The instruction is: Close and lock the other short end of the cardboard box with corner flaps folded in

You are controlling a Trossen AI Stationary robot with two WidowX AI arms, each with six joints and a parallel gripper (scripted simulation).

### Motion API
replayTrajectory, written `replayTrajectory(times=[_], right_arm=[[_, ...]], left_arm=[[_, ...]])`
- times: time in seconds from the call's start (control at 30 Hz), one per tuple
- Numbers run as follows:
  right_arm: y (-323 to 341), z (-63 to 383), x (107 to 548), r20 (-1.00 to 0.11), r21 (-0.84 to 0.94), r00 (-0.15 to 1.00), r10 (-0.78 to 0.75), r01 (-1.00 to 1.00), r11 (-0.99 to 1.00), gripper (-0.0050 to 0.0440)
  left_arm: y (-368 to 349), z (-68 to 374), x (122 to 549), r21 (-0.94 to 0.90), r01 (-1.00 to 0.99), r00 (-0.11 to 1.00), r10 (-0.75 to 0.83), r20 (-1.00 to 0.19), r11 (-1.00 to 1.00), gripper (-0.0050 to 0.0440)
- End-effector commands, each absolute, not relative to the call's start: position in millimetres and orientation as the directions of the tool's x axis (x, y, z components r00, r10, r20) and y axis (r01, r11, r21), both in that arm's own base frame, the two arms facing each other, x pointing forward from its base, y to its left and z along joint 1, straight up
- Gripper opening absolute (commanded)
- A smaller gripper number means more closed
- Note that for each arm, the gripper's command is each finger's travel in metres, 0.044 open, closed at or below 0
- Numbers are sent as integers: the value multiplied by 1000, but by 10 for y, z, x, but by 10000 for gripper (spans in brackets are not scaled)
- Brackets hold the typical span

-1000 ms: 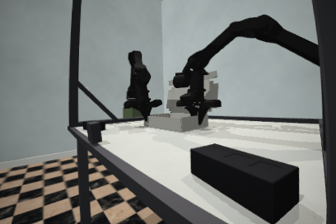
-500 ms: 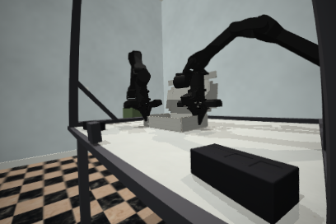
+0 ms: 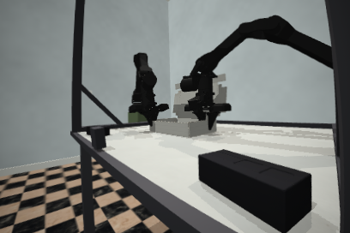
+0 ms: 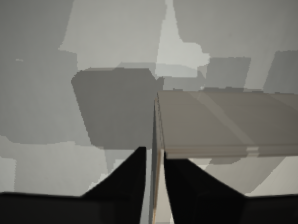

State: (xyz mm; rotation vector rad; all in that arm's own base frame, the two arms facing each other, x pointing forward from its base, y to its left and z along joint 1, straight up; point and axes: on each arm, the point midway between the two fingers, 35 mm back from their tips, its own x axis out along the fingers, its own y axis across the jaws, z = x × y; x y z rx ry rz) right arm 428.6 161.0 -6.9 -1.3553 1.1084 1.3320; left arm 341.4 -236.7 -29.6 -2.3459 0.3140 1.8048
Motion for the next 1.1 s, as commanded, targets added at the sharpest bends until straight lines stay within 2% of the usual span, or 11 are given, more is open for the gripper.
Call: replayTrajectory(times=[0.0,0.07,0.33,0.37,0.87,1.07], right_arm=[[1625,38,4324,-999,-40,40,6,-983,-180,238],[1625,38,4324,-999,-40,40,6,-983,-180,238],[1626,38,4328,-999,-42,42,6,-983,-180,430],[1626,38,4328,-999,-42,42,6,-983,-180,440],[1627,60,4329,-999,-42,42,6,-983,-180,440],[1630,622,4311,-999,-42,42,7,-983,-180,440]], left_arm=[[-2407,-191,3457,12,-266,268,-86,-959,-964,62],[-2407,-191,3457,12,-266,268,-86,-959,-964,62],[-2406,-192,3454,12,-267,267,-86,-960,-964,62],[-2406,-192,3454,12,-267,267,-86,-960,-964,62],[-2406,-192,3454,12,-267,267,-86,-960,-964,62],[-2406,-192,3454,12,-267,267,-86,-960,-964,62]])
